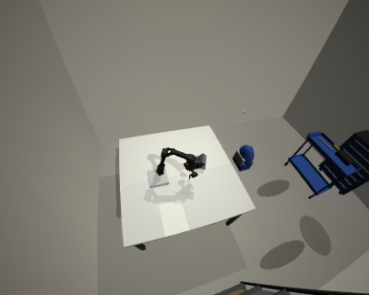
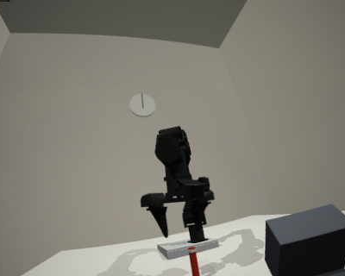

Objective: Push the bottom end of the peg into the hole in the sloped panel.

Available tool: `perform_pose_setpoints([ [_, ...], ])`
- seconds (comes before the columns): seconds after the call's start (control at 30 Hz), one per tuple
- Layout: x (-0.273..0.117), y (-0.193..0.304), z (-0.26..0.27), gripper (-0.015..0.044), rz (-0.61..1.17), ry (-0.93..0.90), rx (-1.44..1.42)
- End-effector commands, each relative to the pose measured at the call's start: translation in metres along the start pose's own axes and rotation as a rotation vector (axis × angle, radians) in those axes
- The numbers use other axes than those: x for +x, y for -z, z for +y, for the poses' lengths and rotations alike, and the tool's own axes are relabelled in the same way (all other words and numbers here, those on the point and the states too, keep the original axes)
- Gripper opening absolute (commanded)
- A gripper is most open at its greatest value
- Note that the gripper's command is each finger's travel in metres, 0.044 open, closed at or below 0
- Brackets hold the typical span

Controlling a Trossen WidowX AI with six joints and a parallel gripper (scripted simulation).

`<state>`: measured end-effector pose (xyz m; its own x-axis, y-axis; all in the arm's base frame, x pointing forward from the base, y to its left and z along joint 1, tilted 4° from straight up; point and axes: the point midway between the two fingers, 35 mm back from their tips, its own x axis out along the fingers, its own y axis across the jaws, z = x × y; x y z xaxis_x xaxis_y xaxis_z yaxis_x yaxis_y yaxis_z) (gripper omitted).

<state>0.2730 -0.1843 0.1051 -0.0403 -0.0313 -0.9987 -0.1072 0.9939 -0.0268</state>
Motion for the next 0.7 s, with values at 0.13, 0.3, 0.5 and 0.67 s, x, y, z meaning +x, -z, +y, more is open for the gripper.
perform_pose_setpoints([
  [0.13,0.012,-0.012,0.009,0.0440,-0.002,-0.051,0.032],
  [0.3,0.017,-0.012,0.009,0.0440,-0.002,-0.051,0.032],
  [0.5,0.027,-0.013,0.009,0.0440,-0.002,-0.051,0.032],
  [0.67,0.035,-0.013,0.009,0.0440,-0.002,-0.051,0.032],
])
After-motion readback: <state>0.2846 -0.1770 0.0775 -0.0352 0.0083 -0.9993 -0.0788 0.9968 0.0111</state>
